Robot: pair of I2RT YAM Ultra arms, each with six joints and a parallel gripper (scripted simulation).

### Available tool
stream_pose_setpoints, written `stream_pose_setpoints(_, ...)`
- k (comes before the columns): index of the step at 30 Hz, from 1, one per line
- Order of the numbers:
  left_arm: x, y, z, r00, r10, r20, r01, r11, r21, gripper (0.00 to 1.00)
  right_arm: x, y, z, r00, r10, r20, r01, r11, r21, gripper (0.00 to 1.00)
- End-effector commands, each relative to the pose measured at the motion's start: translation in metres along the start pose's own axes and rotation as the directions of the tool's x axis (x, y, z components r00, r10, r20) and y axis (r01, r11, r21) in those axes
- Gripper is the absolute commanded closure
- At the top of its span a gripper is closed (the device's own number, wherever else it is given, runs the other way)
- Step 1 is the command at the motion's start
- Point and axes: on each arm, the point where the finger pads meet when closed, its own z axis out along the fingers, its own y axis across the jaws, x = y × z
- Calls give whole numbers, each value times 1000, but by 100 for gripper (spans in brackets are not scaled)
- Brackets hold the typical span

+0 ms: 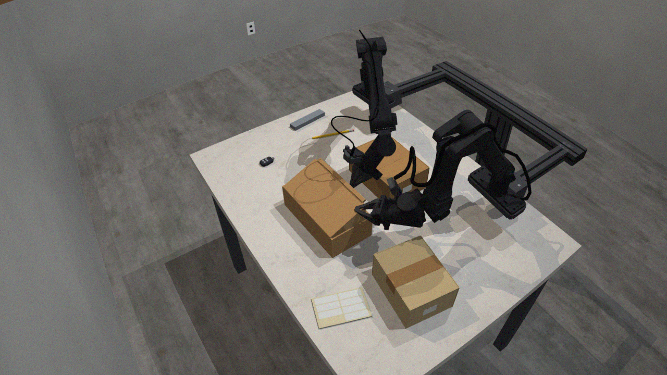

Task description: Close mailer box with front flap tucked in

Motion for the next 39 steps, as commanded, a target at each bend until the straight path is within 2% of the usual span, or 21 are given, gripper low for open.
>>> stream_pose_setpoints(1,-25,-33,4,991,-100,92,92,992,87,99,-35,12,-27,998,48,51,-47,998,-31,99)
stream_pose_setpoints(5,-25,-33,4,991,-100,92,92,992,87,99,-42,9,-43,998,40,42,-40,999,-17,99)
stream_pose_setpoints(10,-25,-33,4,991,-100,92,92,992,87,99,-64,1,-92,999,29,27,-29,1000,9,99)
stream_pose_setpoints(12,-25,-33,4,991,-100,92,92,992,87,99,-64,1,-92,999,29,27,-29,1000,9,99)
stream_pose_setpoints(14,-25,-33,4,991,-100,92,92,992,87,99,-64,-11,-107,1000,-3,1,3,999,44,99)
stream_pose_setpoints(15,-25,-33,4,991,-100,92,92,992,87,99,-32,-38,-50,995,-57,-84,71,984,164,99)
stream_pose_setpoints(16,-25,-33,4,991,-100,92,92,992,87,99,-34,-38,-18,991,-65,-115,81,986,147,99)
stream_pose_setpoints(17,-25,-33,4,991,-100,92,92,992,87,99,-62,2,-38,996,-68,-51,69,997,24,99)
stream_pose_setpoints(18,-25,-33,4,991,-100,92,92,992,87,99,-72,17,-50,996,-81,-35,80,997,-20,99)
stream_pose_setpoints(19,-25,-33,4,991,-100,92,92,992,87,99,-77,15,-44,997,-72,-33,72,997,-14,99)
stream_pose_setpoints(20,-25,-33,4,991,-100,92,92,992,87,99,-71,19,-50,997,-73,-34,72,997,-17,99)
stream_pose_setpoints(23,-25,-33,4,991,-100,92,92,992,87,99,-86,4,-27,999,-37,-34,38,999,23,99)
stream_pose_setpoints(27,-25,-33,4,991,-100,92,92,992,87,99,-103,1,-3,998,-52,-38,53,998,18,99)
stream_pose_setpoints(34,-25,-33,4,991,-100,92,92,992,87,99,-112,13,6,997,-68,-34,68,998,-11,99)
stream_pose_setpoints(35,-25,-33,4,991,-100,92,92,992,87,99,-114,17,-3,998,-59,-25,59,998,-18,99)
stream_pose_setpoints(36,-25,-33,4,991,-100,92,92,992,87,99,-123,11,-5,1000,-29,-6,29,1000,-2,99)
stream_pose_setpoints(37,-25,-33,4,991,-100,92,92,992,87,99,-123,-5,15,1000,0,-9,0,999,40,99)
stream_pose_setpoints(39,-25,-33,4,991,-100,92,92,992,87,99,-125,-6,14,1000,3,-7,-3,999,39,99)
